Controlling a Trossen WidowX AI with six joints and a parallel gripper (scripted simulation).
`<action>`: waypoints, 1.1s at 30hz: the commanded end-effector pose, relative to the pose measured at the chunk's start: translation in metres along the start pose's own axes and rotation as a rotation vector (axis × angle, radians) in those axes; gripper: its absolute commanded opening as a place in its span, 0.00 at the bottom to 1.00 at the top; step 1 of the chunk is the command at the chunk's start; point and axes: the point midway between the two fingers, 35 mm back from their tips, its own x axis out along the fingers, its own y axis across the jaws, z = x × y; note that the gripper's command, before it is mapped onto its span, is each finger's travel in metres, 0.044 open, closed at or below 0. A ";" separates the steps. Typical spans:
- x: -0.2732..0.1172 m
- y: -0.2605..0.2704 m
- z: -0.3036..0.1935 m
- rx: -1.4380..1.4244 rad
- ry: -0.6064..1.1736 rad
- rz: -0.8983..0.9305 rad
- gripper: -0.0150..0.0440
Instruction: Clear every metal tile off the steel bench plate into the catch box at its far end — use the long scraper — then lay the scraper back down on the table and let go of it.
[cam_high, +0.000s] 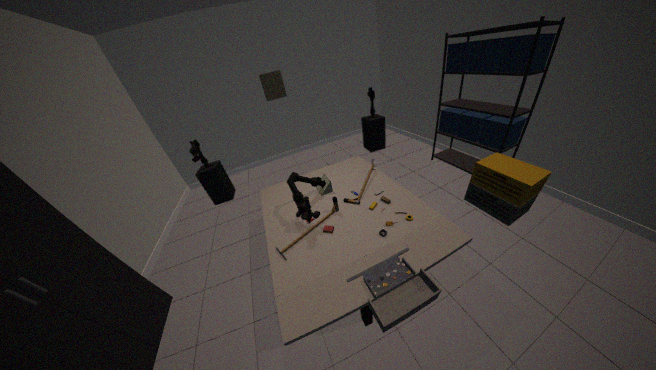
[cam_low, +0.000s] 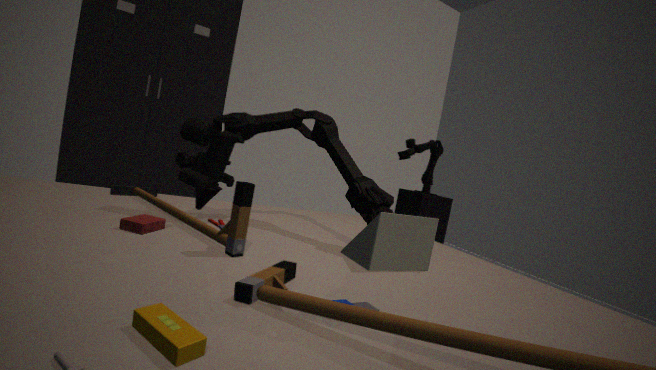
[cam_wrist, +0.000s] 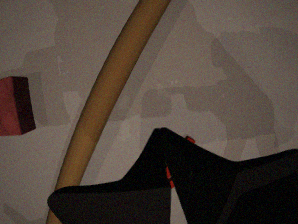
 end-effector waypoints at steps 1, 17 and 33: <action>0.009 -0.002 -0.005 -0.008 0.004 -0.001 0.25; 0.022 0.000 -0.006 -0.008 0.000 -0.004 0.25; 0.024 0.012 0.005 -0.007 0.001 -0.003 0.25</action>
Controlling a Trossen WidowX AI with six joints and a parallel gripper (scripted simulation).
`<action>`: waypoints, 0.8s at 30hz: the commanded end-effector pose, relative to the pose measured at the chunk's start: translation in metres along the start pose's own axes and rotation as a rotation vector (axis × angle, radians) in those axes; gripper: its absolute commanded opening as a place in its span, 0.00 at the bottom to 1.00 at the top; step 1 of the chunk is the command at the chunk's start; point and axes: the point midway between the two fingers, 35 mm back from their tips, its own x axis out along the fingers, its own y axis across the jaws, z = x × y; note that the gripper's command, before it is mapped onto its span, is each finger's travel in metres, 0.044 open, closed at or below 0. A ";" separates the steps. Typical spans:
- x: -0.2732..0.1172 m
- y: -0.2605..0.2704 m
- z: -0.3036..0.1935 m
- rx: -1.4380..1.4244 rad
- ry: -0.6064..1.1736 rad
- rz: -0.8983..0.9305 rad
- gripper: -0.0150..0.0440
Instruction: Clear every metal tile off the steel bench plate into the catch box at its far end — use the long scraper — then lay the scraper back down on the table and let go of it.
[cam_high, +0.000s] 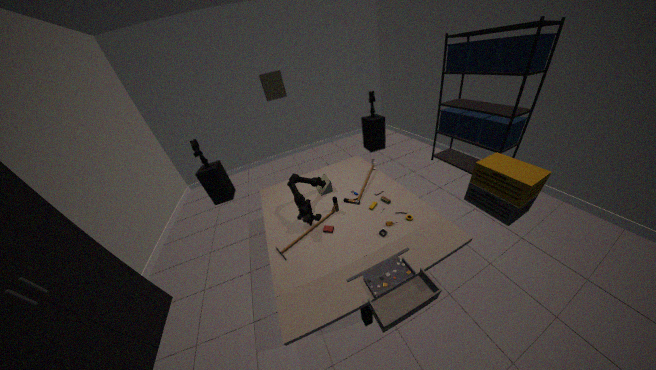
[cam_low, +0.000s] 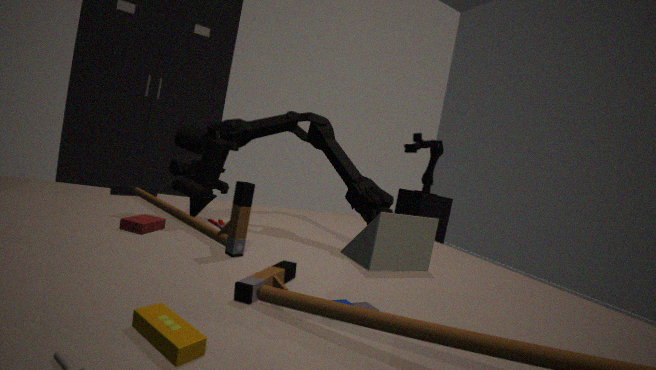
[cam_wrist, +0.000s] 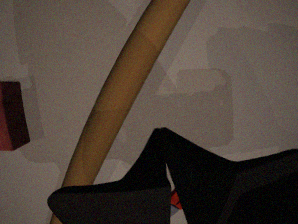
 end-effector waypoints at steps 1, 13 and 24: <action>0.002 0.003 0.002 0.005 0.003 -0.003 0.25; 0.003 0.012 0.010 0.005 0.003 -0.003 0.25; 0.004 0.021 0.017 0.006 0.003 -0.002 0.25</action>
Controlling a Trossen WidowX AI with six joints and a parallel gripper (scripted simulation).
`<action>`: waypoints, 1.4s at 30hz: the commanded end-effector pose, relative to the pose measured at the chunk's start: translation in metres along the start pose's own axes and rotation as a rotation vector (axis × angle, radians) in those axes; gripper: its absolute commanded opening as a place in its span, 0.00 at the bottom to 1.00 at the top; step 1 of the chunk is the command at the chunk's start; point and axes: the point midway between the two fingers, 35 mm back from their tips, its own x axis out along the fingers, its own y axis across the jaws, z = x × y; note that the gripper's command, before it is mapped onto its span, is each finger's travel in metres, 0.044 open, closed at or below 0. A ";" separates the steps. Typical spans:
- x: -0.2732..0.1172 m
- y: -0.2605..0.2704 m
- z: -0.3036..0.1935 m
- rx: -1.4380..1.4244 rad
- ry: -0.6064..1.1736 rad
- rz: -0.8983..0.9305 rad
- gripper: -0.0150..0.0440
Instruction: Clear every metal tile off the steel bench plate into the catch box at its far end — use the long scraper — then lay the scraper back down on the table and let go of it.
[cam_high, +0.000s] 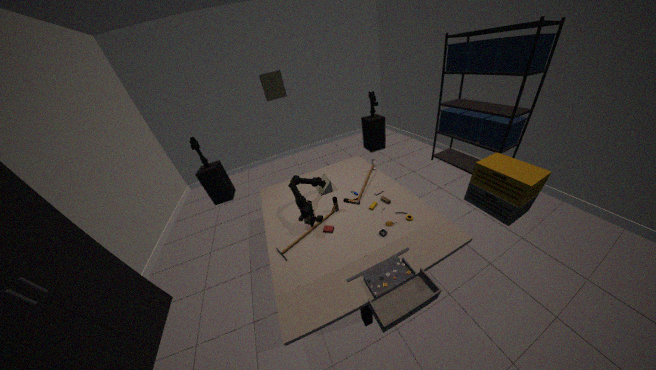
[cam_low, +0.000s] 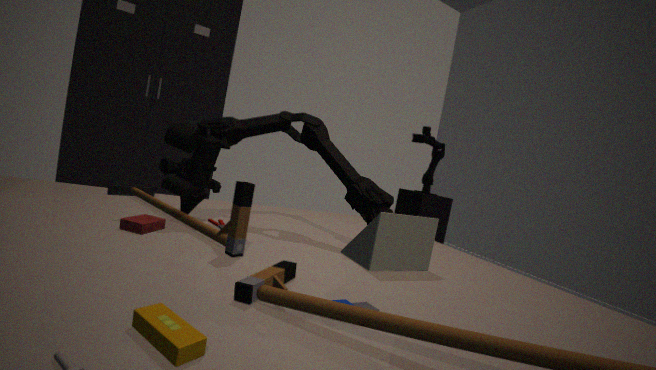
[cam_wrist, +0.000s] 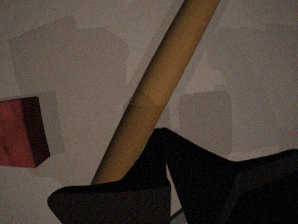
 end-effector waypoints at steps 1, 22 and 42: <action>0.002 0.004 0.002 0.006 0.002 -0.003 0.25; 0.004 0.021 0.014 0.006 0.002 -0.002 0.25; 0.007 0.038 0.023 0.007 0.001 -0.002 0.25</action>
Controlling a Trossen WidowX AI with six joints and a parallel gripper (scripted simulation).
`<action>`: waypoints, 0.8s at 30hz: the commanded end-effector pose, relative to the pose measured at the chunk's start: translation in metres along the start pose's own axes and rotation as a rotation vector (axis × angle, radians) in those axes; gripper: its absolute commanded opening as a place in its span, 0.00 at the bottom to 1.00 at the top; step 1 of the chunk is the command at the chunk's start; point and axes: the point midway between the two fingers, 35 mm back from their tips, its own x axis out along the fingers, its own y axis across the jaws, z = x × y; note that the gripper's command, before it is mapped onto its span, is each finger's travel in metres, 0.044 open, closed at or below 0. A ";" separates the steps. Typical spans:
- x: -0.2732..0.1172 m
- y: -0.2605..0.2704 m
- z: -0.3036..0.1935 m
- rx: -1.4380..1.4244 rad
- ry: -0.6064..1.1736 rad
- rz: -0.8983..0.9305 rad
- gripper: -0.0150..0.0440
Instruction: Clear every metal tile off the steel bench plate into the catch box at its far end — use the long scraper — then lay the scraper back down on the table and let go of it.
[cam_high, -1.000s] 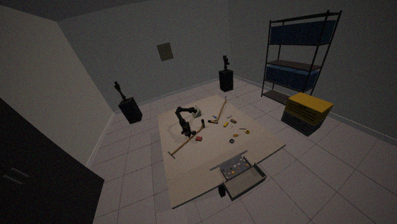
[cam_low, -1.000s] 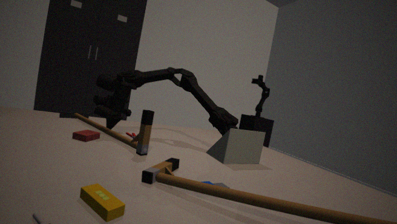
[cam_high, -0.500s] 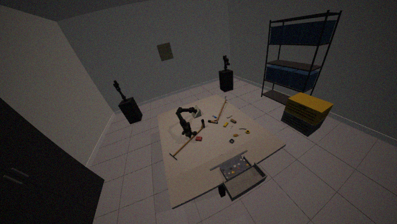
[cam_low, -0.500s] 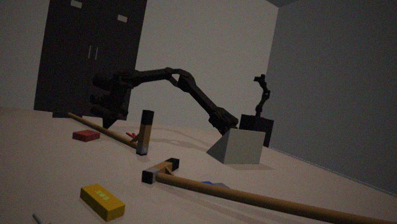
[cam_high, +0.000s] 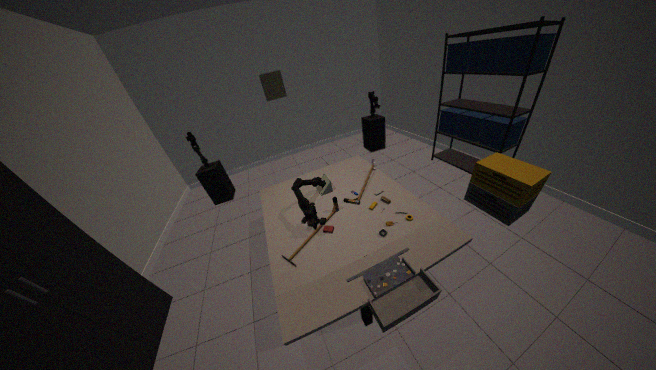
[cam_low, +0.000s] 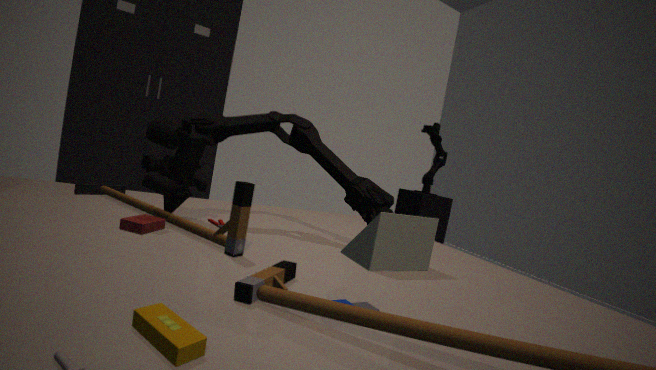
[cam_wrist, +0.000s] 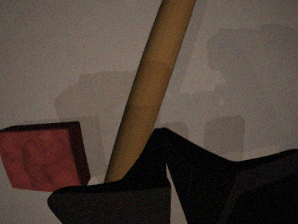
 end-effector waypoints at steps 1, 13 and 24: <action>0.003 0.005 0.000 0.002 0.006 -0.002 0.25; 0.005 0.016 0.005 0.003 0.006 -0.002 0.25; 0.006 0.026 0.009 0.003 0.005 -0.002 0.25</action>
